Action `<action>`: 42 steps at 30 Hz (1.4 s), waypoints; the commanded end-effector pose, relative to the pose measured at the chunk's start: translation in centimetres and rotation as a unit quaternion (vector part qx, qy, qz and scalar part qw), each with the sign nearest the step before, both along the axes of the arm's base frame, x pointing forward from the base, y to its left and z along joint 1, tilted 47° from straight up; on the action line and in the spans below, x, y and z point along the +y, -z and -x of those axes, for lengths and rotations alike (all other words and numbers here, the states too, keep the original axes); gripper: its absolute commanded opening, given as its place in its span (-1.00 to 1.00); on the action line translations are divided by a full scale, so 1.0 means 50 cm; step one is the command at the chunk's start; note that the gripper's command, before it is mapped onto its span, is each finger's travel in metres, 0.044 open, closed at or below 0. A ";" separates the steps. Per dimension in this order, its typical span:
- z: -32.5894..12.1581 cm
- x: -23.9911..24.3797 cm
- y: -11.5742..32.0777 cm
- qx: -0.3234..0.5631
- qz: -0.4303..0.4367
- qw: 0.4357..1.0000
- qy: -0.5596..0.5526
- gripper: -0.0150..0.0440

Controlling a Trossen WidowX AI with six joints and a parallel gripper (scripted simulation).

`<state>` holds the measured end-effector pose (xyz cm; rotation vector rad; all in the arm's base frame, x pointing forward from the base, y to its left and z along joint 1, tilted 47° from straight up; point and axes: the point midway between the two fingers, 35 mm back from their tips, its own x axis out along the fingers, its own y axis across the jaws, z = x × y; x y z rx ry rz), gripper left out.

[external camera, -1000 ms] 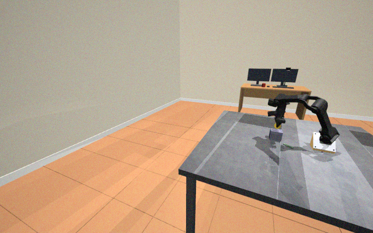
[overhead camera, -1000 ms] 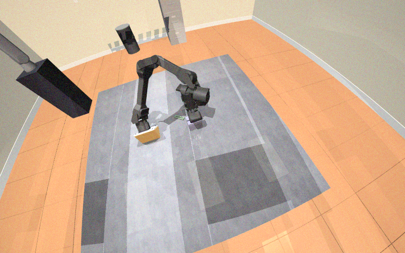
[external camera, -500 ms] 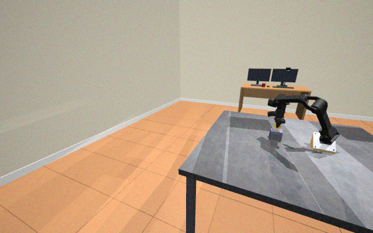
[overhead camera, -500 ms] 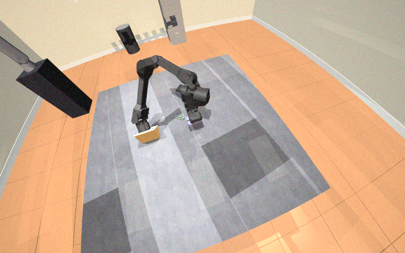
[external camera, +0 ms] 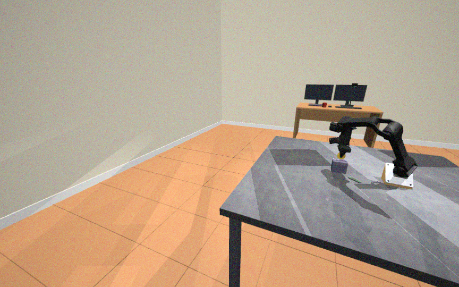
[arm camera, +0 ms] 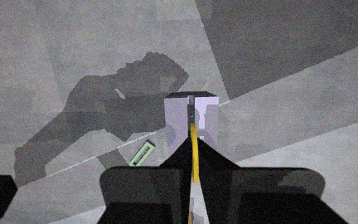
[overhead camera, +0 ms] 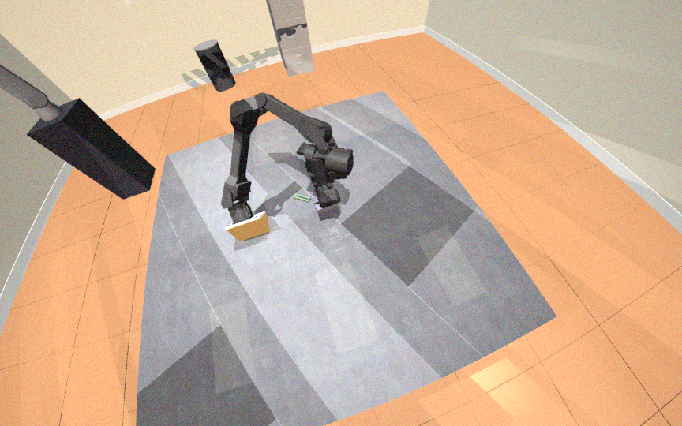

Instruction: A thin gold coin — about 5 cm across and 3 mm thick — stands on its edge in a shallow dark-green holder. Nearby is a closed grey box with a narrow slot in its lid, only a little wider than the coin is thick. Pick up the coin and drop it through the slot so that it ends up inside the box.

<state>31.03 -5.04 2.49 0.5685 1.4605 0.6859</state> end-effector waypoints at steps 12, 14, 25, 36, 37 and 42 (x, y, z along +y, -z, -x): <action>0.002 0.007 0.005 0.004 -0.003 1.000 0.001 -0.49; 0.002 0.007 0.005 0.004 -0.003 1.000 0.002 -0.49; 0.003 0.009 0.007 0.004 -0.003 1.000 0.002 -0.49; 0.003 0.012 0.009 0.004 -0.003 1.000 0.001 -0.49; 0.003 0.013 0.009 0.004 -0.003 1.000 0.001 -0.49; 0.003 0.014 0.010 0.004 -0.003 1.000 0.001 -0.49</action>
